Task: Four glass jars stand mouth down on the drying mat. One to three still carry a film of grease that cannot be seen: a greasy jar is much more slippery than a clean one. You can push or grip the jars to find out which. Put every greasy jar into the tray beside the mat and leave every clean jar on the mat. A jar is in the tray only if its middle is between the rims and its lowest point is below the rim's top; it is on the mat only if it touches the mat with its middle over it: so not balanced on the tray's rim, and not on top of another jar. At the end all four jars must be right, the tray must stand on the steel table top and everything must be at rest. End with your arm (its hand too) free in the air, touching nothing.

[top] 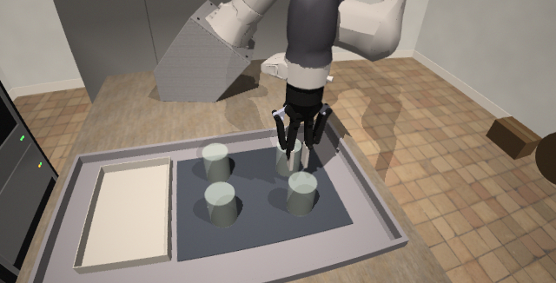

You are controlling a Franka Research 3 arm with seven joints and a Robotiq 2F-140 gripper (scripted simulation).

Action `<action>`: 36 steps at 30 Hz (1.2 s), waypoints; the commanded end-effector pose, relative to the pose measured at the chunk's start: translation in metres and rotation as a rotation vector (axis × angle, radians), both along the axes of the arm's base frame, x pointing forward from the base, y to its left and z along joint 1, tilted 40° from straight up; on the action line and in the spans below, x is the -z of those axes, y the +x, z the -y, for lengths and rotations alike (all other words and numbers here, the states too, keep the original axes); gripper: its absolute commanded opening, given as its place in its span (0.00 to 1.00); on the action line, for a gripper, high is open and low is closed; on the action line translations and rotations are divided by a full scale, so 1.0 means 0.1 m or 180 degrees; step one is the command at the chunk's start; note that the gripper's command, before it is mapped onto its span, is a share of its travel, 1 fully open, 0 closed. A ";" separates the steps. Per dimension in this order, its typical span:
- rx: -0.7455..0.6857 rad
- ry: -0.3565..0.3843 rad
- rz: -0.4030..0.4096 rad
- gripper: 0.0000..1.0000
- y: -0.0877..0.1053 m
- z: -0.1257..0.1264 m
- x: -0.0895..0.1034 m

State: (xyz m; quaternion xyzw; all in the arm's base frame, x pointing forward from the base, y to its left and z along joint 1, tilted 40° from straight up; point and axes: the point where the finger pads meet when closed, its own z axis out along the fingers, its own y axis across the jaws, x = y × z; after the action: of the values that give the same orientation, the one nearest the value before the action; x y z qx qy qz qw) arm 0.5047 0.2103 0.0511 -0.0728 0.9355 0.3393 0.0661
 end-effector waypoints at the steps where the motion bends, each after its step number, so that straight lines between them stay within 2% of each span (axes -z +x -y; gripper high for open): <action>1: 0.0019 -0.0011 -0.0007 1.00 0.01 0.02 0.01; 24: 0.0019 -0.0011 -0.0007 1.00 0.01 0.02 0.01; 32: 0.0019 -0.0011 -0.0007 1.00 -0.03 0.41 -0.46; 34: 0.0019 -0.0011 -0.0007 1.00 -0.03 0.41 -0.46; 36: 0.0019 -0.0011 -0.0007 1.00 -0.05 0.51 -0.58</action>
State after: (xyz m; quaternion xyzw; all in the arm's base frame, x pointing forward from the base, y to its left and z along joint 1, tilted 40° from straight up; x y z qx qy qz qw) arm 0.5102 0.1635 0.0971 -0.0763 0.9379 0.3281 0.0832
